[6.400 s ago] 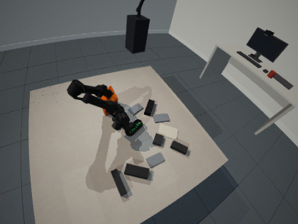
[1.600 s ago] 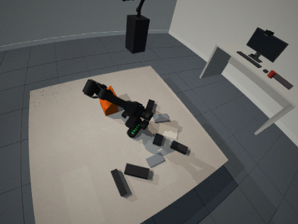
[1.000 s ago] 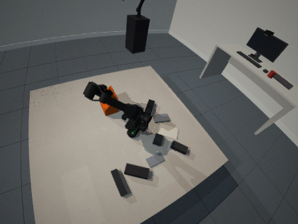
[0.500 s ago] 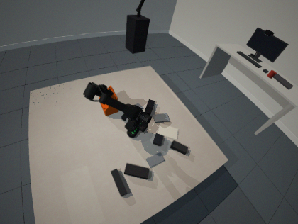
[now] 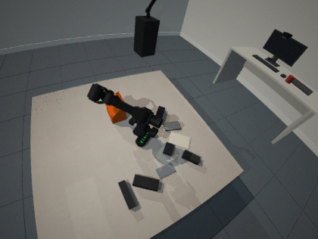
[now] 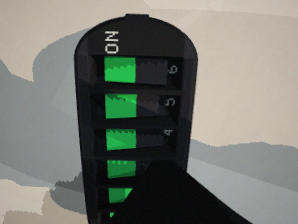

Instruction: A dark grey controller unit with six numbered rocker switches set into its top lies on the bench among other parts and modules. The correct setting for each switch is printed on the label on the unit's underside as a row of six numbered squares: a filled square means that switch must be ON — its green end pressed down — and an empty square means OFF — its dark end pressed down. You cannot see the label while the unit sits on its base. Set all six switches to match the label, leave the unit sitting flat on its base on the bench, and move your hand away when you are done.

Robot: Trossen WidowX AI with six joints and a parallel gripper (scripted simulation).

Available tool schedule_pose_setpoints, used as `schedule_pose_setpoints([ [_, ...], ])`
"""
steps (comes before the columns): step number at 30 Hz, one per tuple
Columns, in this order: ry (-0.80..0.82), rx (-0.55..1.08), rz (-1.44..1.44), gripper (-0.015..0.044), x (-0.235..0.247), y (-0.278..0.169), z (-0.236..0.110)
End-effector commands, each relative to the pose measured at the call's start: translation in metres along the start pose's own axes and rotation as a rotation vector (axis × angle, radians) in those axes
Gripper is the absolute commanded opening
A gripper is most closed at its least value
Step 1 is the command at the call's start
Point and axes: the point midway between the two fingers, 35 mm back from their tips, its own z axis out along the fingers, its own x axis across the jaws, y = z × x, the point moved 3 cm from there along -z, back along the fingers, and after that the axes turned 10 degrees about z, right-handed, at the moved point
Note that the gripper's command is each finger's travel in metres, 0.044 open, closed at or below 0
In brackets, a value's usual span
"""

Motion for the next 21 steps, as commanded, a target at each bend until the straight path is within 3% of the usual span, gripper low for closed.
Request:
schedule_pose_setpoints([
  [1,0.003,0.0,0.013,0.0,0.007,0.032,-0.003],
  [21,0.003,-0.001,0.013,0.0,0.007,0.035,0.019],
])
